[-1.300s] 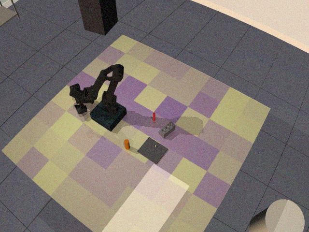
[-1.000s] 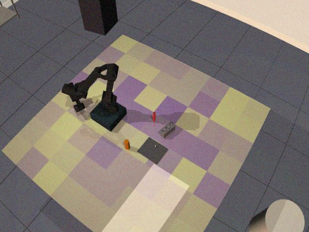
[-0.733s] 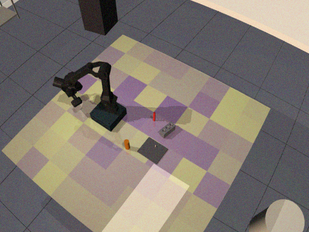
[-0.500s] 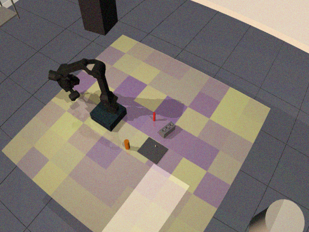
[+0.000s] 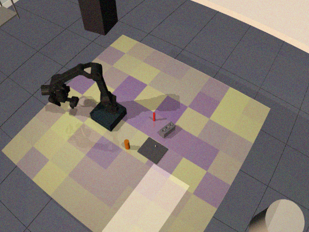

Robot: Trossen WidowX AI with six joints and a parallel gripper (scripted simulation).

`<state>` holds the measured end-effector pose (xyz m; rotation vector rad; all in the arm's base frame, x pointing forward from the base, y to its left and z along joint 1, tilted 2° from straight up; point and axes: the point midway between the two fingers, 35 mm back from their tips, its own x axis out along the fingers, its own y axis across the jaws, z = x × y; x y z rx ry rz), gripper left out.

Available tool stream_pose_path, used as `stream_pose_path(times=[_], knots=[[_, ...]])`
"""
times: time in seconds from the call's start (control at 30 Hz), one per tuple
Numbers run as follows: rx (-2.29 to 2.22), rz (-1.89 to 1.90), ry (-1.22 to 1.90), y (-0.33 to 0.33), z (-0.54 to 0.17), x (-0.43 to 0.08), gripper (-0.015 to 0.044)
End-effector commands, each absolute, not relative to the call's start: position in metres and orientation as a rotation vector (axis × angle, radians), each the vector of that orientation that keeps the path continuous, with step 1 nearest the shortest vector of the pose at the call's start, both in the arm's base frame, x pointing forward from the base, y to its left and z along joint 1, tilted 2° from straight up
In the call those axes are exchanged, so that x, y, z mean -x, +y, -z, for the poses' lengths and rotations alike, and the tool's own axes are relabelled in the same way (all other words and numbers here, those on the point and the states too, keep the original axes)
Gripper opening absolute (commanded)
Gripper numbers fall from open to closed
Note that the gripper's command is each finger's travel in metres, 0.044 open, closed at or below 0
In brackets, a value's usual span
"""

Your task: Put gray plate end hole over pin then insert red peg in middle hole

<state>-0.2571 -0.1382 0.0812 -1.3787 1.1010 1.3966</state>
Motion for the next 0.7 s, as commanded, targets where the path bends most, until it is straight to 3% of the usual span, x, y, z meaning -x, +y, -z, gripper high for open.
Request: stream_pose_path(times=[0.0, 0.3, 0.67], knots=[[1.574, -1.542, 1.000, -0.177, -0.082, 0.234, 0.0440], [2.069, -2.049, 0.405, -0.257, -0.086, 0.159, 0.0440], [2.482, -2.572, -0.872, -0.310, -0.092, 0.009, 0.0440]])
